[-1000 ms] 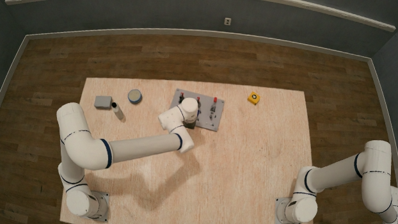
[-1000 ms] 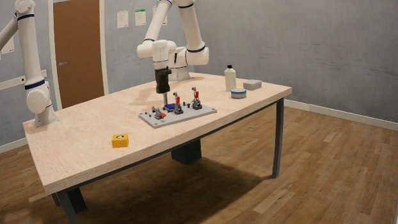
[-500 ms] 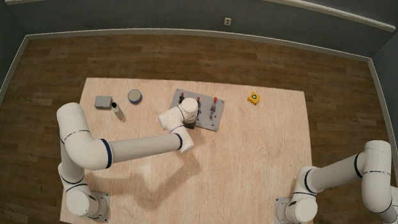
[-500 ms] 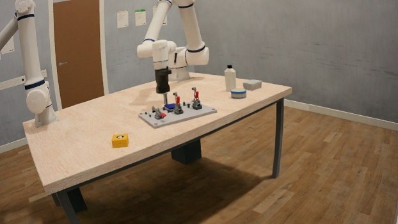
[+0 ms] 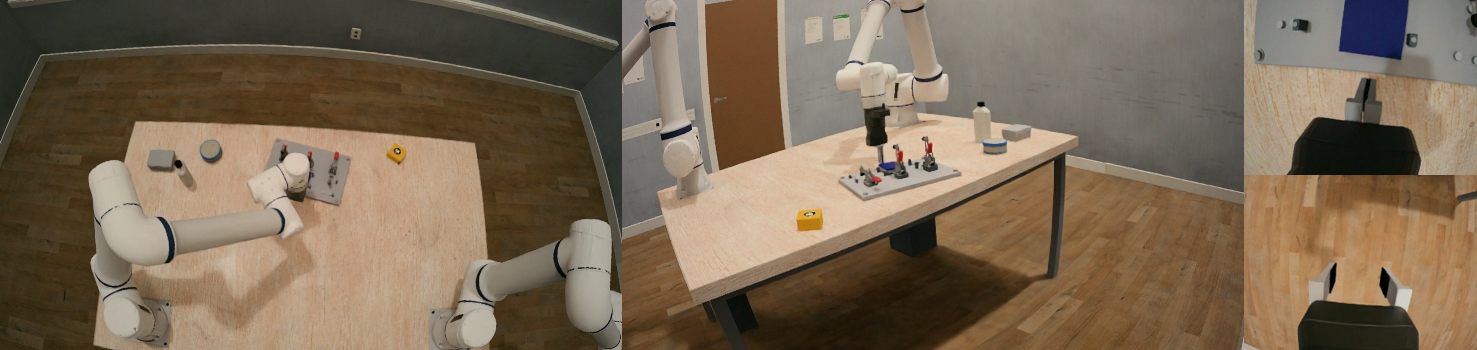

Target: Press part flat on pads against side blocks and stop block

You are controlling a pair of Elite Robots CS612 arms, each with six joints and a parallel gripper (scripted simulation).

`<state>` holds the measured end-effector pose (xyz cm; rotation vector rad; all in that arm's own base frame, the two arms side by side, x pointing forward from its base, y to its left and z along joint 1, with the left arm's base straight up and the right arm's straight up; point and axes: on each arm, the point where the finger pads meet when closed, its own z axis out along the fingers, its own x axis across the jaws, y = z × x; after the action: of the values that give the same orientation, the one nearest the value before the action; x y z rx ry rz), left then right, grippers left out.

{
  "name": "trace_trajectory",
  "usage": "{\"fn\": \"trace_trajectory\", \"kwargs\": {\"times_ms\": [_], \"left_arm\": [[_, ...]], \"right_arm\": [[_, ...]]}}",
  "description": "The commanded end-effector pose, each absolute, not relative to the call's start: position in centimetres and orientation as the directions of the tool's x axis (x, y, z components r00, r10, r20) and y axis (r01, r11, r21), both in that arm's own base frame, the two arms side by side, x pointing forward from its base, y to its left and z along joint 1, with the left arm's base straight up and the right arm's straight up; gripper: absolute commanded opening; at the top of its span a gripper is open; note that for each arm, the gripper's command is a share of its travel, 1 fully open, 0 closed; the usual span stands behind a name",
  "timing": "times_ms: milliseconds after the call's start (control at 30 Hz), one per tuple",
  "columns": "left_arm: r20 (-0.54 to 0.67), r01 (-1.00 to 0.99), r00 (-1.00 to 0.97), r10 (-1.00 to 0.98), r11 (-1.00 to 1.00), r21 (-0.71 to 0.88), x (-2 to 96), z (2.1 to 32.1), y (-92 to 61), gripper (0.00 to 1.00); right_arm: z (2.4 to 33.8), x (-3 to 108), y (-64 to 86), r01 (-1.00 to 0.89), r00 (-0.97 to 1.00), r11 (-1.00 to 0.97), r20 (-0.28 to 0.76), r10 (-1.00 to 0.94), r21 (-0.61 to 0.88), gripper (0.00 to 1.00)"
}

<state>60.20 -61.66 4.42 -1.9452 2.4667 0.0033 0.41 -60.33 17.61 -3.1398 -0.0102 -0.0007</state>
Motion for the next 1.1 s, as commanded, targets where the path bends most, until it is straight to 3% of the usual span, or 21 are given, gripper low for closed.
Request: {"fn": "trace_trajectory", "kwargs": {"times_ms": [0,1067], "left_arm": [[0.000,-0.972,-0.233,-0.972,0.233,0.000,60.24,4.56,-61.73,0.00],[0.000,-0.972,-0.233,-0.972,0.233,0.000,60.29,4.19,-61.81,0.00]], "right_arm": [[17.70,0.39,-60.40,0.006,1.000,-1.000,0.000,0.006,0.000,1.00],[17.70,0.39,-60.40,0.006,1.000,-1.000,0.000,0.006,0.000,1.00]]}}
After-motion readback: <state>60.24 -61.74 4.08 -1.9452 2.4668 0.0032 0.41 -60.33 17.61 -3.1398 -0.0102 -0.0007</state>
